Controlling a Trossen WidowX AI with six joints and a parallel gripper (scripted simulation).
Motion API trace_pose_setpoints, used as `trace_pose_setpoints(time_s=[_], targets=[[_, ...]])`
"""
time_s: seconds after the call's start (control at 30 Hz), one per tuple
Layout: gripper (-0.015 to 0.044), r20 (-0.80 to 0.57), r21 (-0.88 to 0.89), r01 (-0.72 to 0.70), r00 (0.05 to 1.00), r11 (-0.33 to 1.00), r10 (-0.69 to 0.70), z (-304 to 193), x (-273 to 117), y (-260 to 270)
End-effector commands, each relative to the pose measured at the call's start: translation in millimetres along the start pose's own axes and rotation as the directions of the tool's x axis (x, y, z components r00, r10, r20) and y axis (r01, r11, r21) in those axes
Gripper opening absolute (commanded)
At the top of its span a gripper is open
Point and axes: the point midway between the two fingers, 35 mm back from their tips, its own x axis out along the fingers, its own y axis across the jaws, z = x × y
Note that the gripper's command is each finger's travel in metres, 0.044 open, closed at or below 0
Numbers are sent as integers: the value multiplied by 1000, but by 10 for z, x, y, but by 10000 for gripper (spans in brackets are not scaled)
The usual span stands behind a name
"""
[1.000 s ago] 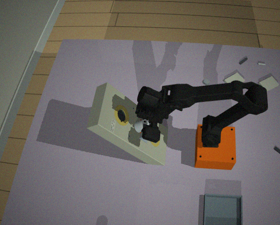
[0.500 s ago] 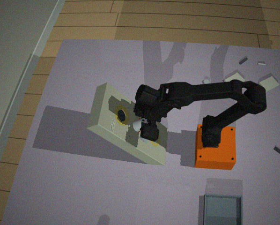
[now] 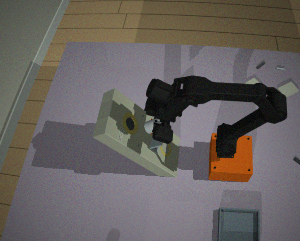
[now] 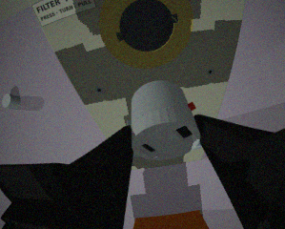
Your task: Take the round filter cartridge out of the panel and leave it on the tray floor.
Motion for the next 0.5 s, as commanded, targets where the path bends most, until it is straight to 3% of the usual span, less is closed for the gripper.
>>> trace_pose_setpoints(time_s=[0.0, 0.13, 0.47], targets=[[0, 23, -5, -2, 1000, 1000, 2, 22, -298, 5], [0, 22, -5, -2, 1000, 1000, 2, 4, -446, 9], [0, 11, -3, -4, 1000, 1000, 4, 30, -381, 244]])
